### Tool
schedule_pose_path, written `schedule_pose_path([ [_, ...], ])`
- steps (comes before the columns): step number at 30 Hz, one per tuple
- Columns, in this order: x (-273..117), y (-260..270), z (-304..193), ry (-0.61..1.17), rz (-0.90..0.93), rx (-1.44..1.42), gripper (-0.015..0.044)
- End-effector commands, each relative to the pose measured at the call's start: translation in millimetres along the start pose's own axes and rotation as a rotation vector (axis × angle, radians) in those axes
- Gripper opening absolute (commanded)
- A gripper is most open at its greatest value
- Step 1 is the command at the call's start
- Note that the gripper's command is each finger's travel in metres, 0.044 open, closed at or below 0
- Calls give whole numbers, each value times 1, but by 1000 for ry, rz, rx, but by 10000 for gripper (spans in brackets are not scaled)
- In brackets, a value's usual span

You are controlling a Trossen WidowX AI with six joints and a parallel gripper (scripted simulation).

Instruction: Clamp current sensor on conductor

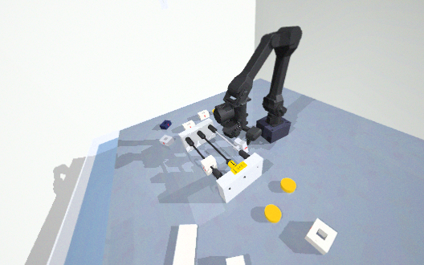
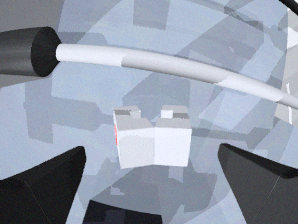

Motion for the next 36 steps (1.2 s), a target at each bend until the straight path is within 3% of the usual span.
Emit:
schedule_pose_path([
  [1, 11, 1, -4, 19, 6, -5, 440],
  [12, 18, 1, -5, 19, 6, -5, 440],
  [19, 14, 0, -2, 5, 1, 0, 256],
  [30, 14, 0, -2, 5, 1, 0, 183],
  [36, -2, 0, 2, 6, 2, -1, 25],
])
Point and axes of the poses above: the point midway between the two fingers, 35 mm back from their tips, its own x axis out along the fingers, its own y axis across the jaws, z = x × y, the point moved 2 cm from there along -x, back along the fingers, and after that the axes turned 5 degrees about x, right-handed, at the moved point
